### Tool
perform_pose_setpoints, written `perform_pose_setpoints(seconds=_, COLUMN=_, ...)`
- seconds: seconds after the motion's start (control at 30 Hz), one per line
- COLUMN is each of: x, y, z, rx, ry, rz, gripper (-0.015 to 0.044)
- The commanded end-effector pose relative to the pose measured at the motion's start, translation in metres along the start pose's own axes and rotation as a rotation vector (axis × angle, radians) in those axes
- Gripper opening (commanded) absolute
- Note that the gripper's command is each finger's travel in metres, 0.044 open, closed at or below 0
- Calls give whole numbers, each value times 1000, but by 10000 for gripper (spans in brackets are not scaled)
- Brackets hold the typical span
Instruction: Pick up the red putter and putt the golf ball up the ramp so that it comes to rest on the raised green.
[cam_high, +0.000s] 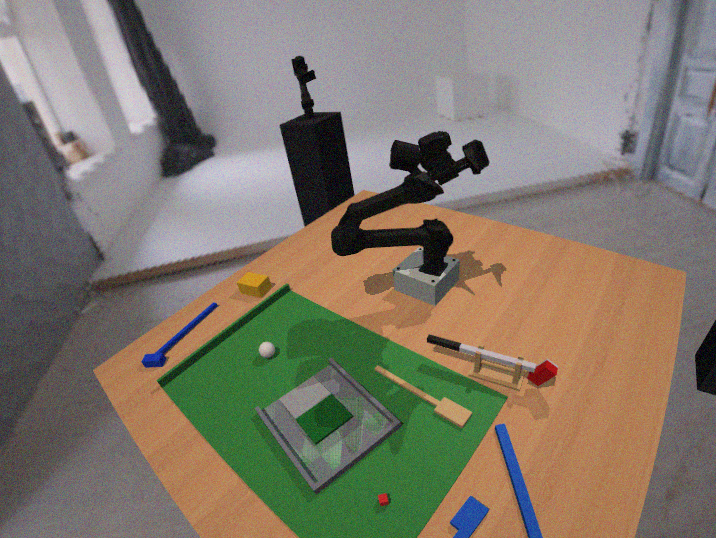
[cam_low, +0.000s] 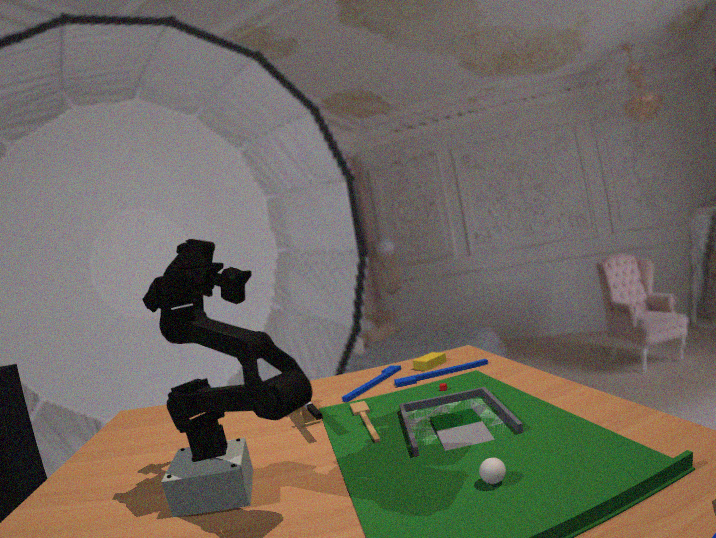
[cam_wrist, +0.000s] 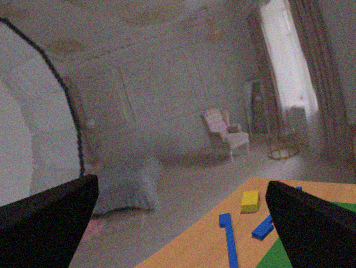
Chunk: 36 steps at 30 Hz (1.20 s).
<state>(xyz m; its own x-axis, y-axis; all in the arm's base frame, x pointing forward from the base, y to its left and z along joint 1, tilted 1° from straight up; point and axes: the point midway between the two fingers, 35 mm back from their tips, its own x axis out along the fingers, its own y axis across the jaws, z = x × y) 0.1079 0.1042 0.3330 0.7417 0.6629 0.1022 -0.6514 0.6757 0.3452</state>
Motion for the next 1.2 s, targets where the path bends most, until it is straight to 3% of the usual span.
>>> perform_pose_setpoints(seconds=0.0, x=0, y=1, z=1, rx=-14, ry=-7, rz=-2, gripper=426)
perform_pose_setpoints(seconds=0.27, x=25, y=56, z=16, rx=-638, ry=-182, rz=-61, gripper=440)
perform_pose_setpoints(seconds=0.47, x=76, y=80, z=-18, rx=-1130, ry=-82, rz=-43, gripper=440)
perform_pose_setpoints(seconds=0.63, x=126, y=61, z=-69, rx=-1441, ry=162, rz=28, gripper=440)
perform_pose_setpoints(seconds=0.83, x=155, y=10, z=-125, rx=-1591, ry=499, rz=146, gripper=440)
perform_pose_setpoints(seconds=1.17, x=139, y=-111, z=-209, rx=-1381, ry=1156, rz=417, gripper=440)
